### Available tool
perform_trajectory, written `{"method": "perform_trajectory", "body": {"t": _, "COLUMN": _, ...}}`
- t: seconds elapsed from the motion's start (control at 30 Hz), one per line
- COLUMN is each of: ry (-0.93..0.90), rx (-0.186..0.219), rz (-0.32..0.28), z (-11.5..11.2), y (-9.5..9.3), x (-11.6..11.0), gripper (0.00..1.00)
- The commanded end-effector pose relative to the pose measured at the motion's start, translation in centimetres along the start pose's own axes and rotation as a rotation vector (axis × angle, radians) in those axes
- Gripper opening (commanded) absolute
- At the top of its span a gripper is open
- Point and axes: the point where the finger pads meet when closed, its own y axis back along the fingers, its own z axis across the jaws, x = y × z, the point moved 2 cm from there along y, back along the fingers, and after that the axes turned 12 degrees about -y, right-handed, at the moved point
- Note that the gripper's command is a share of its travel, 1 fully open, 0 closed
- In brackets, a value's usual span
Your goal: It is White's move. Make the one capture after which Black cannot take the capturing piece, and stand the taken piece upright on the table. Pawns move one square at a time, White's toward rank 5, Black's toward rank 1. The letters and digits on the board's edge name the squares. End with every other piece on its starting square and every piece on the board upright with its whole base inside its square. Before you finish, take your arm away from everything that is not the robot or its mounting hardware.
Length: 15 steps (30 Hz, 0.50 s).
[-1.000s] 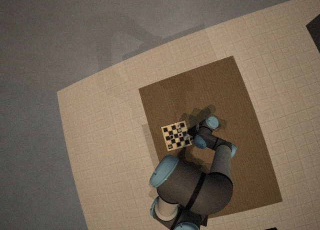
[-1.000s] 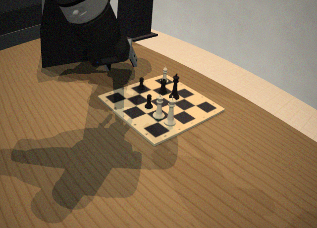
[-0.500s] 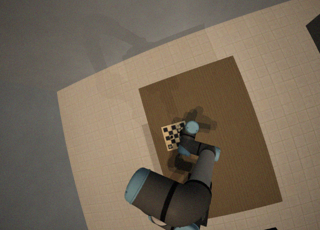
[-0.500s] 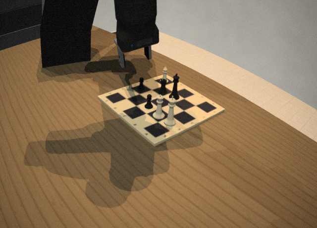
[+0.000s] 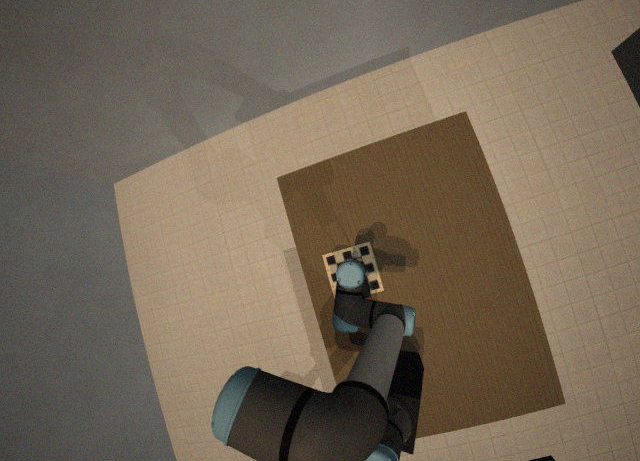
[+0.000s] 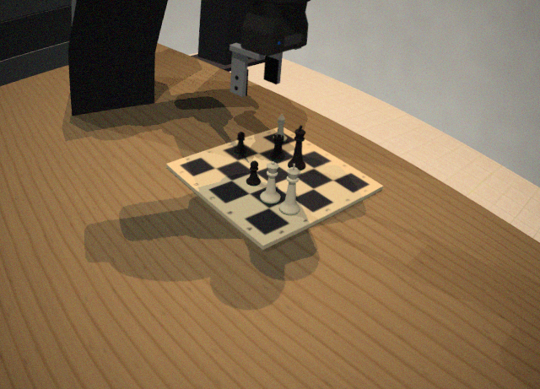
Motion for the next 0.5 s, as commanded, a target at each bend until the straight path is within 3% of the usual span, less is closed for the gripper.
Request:
{"method": "perform_trajectory", "body": {"t": 0.0, "ry": 0.08, "rx": 0.04, "rz": -0.05, "z": 0.48, "y": 0.47, "x": -0.1, "gripper": 1.0}}
{"method": "perform_trajectory", "body": {"t": 0.47, "ry": 0.081, "rx": 0.04, "rz": -0.05, "z": 0.46, "y": 0.41, "x": -0.08, "gripper": 1.0}}
